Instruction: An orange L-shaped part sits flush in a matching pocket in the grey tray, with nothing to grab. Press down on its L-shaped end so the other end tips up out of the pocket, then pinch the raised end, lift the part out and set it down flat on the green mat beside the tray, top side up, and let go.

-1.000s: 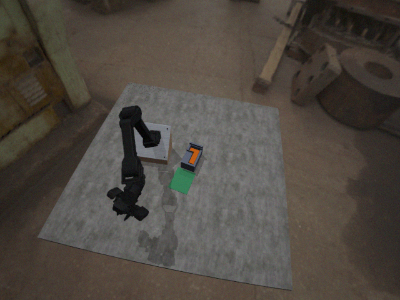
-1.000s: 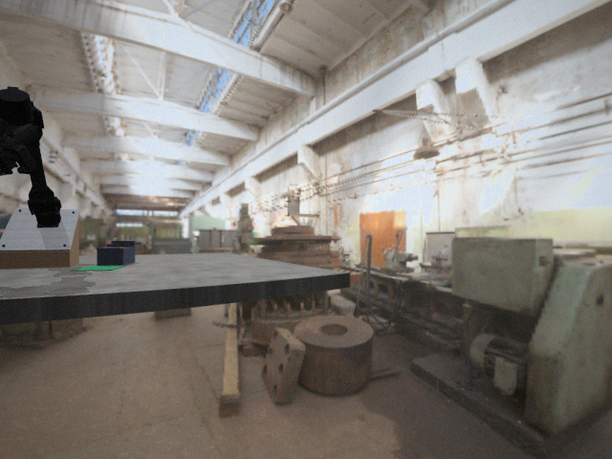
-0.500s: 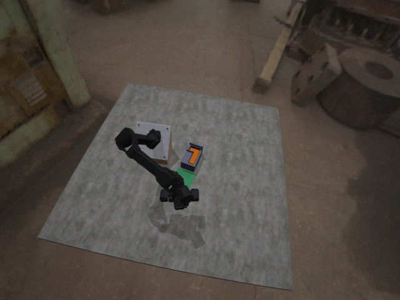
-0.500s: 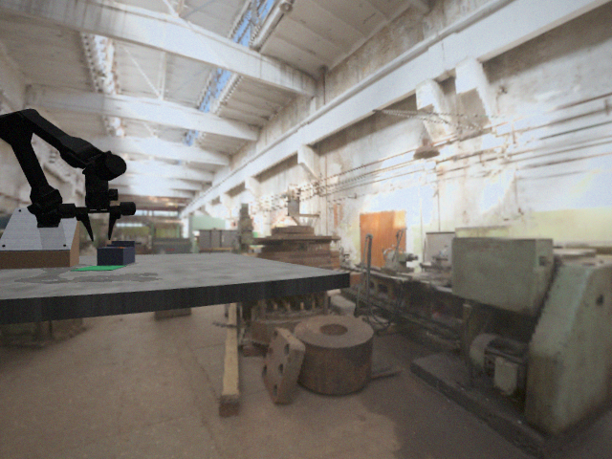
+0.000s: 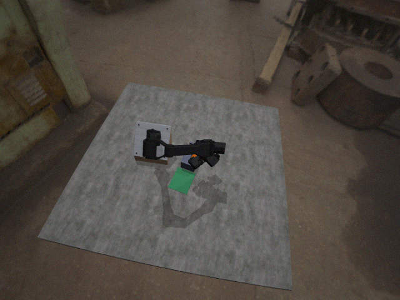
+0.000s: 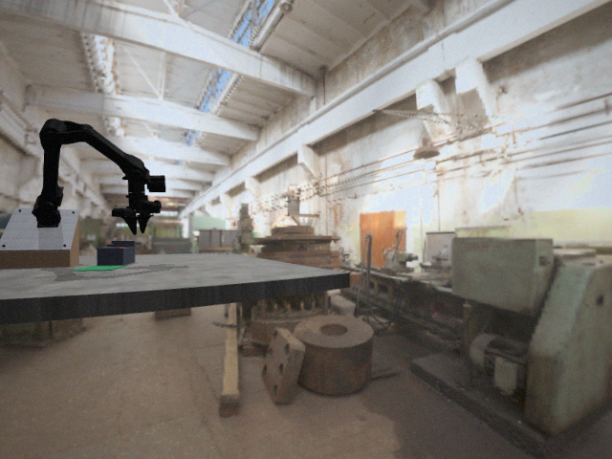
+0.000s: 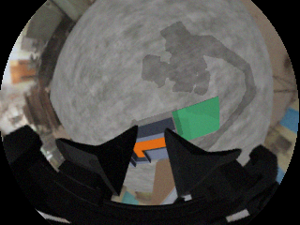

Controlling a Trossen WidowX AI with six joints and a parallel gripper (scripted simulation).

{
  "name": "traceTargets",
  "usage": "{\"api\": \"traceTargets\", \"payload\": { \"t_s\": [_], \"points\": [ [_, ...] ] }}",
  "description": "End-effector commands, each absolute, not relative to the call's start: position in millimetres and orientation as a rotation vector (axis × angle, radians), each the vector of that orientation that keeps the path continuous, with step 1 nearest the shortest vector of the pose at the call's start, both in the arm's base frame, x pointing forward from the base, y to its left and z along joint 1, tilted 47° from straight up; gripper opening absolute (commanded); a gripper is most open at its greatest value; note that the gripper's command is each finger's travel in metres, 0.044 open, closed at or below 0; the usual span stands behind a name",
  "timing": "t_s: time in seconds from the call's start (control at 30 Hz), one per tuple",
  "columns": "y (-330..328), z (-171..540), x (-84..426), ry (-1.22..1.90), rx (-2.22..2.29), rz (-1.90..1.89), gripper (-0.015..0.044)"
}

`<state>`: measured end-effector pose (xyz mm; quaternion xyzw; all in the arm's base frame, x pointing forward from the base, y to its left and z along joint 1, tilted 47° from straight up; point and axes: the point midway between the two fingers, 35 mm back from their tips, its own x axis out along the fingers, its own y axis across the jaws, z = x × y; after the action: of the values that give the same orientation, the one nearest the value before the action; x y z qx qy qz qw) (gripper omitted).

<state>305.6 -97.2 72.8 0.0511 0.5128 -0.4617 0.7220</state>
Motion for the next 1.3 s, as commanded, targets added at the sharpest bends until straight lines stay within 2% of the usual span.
{"api": "traceTargets", "payload": {
  "t_s": [0.0, 0.27, 0.47, 0.7, 1.27],
  "points": [
    [-48, 37, 295, 1.257, -0.059, -0.952, 0.018],
    [21, -8, 258, 1.376, -0.403, -0.85, 0.018],
    [15, -14, 259, 1.376, -0.402, -0.849, 0.018],
    [-33, -58, 255, 1.375, -0.405, -0.853, 0.018],
    [-45, -70, 255, 1.375, -0.405, -0.852, 0.018]
  ]
}}
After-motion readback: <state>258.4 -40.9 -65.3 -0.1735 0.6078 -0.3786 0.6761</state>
